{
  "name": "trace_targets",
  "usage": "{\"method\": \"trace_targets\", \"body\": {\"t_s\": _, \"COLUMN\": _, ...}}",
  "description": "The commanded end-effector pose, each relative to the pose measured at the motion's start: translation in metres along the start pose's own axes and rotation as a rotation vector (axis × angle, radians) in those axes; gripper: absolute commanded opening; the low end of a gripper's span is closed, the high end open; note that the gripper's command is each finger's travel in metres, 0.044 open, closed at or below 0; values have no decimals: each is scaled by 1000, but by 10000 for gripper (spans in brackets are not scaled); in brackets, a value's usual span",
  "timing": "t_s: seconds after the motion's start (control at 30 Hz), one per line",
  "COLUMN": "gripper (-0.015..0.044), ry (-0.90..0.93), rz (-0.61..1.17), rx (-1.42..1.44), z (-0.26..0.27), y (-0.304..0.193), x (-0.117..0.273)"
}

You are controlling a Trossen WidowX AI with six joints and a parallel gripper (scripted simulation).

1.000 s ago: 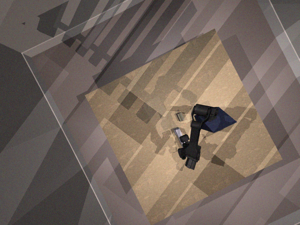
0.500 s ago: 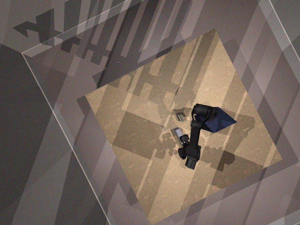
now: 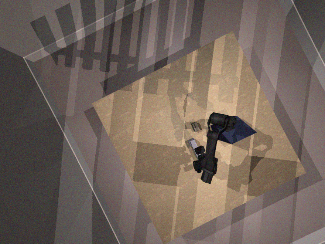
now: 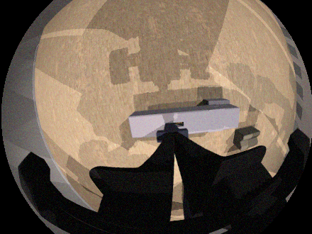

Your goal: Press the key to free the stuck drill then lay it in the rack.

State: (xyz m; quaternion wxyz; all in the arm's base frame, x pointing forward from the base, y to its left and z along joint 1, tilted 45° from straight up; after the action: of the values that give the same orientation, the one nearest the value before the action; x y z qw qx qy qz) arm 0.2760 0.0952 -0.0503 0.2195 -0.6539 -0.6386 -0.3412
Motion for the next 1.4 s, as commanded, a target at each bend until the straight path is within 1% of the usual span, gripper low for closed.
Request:
{"method": "trace_targets", "body": {"t_s": 0.0, "gripper": 0, "ry": -32, "rz": 68, "rx": 18, "z": -3, "y": -13, "x": -23}}
{"method": "trace_targets", "body": {"t_s": 0.67, "gripper": 0, "ry": -32, "rz": 68, "rx": 18, "z": -3, "y": -13, "x": -23}}
{"method": "trace_targets", "body": {"t_s": 0.8, "gripper": 105, "ry": -30, "rz": 68, "rx": 18, "z": 0, "y": -6, "x": -4}}
{"method": "trace_targets", "body": {"t_s": 1.0, "gripper": 263, "ry": -29, "rz": 69, "rx": 19, "z": 3, "y": 5, "x": 58}}
{"method": "trace_targets", "body": {"t_s": 1.13, "gripper": 367, "ry": -29, "rz": 69, "rx": 19, "z": 3, "y": 5, "x": 60}}
{"method": "trace_targets", "body": {"t_s": 1.2, "gripper": 420, "ry": -21, "rz": 60, "rx": 74, "z": -1, "y": 5, "x": 52}}
{"method": "trace_targets", "body": {"t_s": 1.23, "gripper": 440, "ry": -13, "rz": 61, "rx": 133, "z": -6, "y": 7, "x": 49}}
{"method": "trace_targets", "body": {"t_s": 1.37, "gripper": 440, "ry": 21, "rz": 59, "rx": 420, "z": -32, "y": 15, "x": 33}}
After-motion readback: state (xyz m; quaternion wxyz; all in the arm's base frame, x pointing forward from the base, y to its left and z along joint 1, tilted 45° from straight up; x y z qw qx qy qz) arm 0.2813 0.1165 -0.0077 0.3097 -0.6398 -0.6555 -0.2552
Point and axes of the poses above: the point midway between the two fingers, 35 mm back from their tips, its own x axis back along the fingers, its own z axis across the jaws, y = z × x, the point moved 2 cm from there along x, back along the fingers, and after that the axes turned 4 degrees about -x, right-handed, at the moved point
